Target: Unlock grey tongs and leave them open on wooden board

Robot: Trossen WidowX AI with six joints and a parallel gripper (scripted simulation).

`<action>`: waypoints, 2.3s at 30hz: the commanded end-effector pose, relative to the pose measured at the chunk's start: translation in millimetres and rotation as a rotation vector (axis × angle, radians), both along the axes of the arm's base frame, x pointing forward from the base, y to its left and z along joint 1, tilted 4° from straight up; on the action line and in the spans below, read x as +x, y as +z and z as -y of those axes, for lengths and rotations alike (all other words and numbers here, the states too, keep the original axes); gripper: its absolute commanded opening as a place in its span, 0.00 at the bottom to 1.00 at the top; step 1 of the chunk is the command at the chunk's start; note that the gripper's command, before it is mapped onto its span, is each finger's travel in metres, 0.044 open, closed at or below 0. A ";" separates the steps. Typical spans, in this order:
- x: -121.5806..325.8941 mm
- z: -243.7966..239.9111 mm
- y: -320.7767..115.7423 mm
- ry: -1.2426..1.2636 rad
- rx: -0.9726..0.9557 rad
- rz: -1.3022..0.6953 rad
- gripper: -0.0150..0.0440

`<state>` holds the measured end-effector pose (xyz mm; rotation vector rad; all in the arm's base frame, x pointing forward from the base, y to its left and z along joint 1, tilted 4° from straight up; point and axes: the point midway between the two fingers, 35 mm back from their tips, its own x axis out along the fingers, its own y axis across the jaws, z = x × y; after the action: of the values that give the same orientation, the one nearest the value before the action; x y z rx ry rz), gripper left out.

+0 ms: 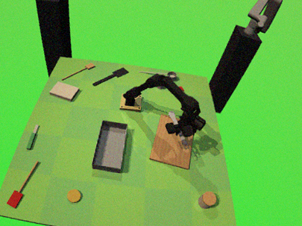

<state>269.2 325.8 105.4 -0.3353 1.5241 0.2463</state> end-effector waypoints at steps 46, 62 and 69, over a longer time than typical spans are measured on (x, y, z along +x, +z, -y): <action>-2.5 7.5 -58.8 0.002 0.004 -0.026 0.36; -2.5 7.5 -58.8 0.002 0.004 -0.026 1.00; 27.1 51.3 -14.8 0.003 0.006 -0.023 1.00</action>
<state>277.0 299.0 64.5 -0.3506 1.5591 0.2622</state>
